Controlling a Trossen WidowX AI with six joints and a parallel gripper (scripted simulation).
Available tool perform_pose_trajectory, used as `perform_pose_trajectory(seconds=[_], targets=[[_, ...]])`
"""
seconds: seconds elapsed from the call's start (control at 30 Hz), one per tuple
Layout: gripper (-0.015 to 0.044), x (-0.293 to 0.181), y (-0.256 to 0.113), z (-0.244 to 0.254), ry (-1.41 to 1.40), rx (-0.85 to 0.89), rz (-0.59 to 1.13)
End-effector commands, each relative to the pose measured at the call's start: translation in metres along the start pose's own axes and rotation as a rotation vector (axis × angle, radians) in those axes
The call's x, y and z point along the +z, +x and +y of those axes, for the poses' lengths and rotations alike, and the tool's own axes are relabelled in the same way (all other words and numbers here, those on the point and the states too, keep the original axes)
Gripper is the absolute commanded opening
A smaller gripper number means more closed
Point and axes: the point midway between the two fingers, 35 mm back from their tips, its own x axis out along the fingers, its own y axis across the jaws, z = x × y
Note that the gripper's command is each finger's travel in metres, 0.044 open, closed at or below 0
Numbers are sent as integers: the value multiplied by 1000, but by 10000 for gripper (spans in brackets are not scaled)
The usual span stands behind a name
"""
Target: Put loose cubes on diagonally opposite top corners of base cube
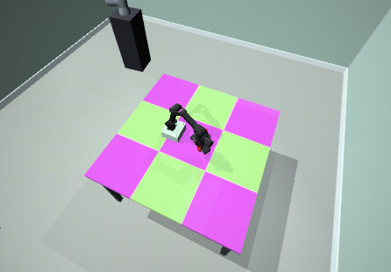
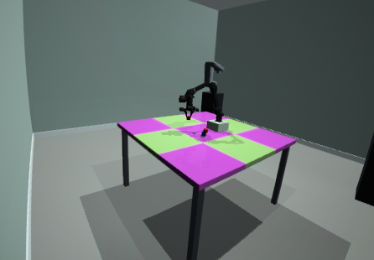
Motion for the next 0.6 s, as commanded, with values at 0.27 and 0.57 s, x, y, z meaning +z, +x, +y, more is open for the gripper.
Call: perform_pose_trajectory(seconds=[0.27,0.57], targets=[[105,25,1,11,345,0,2],[105,43,2,20,601,2,0]])
